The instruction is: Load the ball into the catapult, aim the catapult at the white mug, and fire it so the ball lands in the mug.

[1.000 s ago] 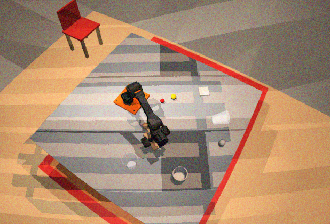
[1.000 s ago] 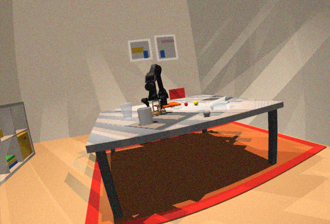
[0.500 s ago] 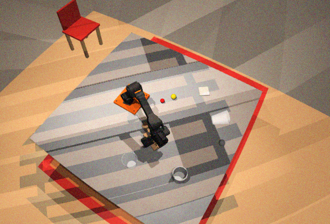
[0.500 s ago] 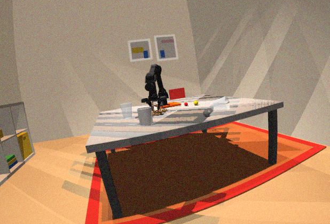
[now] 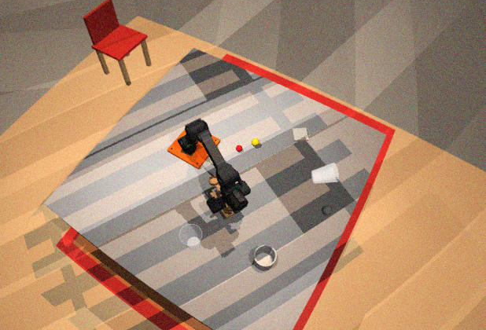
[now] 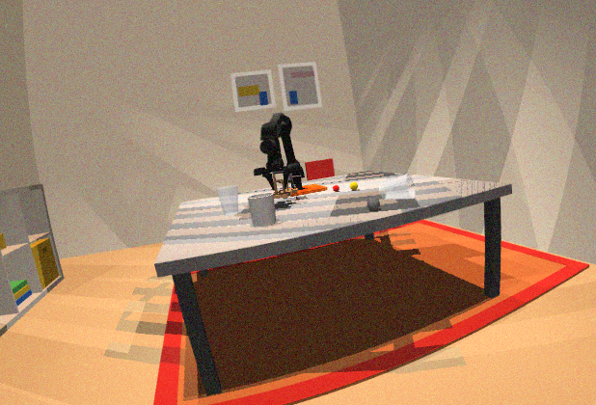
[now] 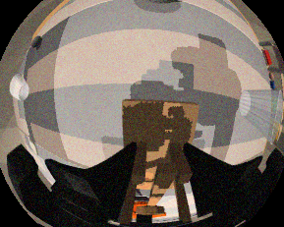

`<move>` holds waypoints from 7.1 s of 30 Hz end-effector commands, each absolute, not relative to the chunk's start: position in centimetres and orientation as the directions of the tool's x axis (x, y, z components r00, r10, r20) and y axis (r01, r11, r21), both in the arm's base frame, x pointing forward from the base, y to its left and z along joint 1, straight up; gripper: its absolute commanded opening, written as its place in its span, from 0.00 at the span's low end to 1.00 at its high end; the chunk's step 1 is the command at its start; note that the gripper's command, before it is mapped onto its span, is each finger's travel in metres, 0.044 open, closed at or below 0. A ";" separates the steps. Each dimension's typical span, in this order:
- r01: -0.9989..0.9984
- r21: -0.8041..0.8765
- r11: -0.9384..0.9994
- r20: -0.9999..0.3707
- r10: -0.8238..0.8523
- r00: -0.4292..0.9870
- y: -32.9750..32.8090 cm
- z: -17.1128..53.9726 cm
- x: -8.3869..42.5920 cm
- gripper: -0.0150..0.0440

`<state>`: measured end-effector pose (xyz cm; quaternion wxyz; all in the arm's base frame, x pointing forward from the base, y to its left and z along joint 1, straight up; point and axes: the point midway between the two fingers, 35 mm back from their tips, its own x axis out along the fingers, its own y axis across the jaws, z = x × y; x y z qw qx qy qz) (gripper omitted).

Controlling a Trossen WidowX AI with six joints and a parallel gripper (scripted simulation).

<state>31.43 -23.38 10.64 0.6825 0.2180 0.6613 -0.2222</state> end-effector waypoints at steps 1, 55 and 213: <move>0.592 0.004 0.806 -0.999 -0.020 0.034 -23.5 11.1 31.5 0.25; 0.592 0.004 0.806 -0.999 -0.017 0.030 -23.7 12.3 31.9 1.00; 0.430 -0.043 0.902 -0.990 0.021 -0.143 -4.2 13.8 25.8 0.25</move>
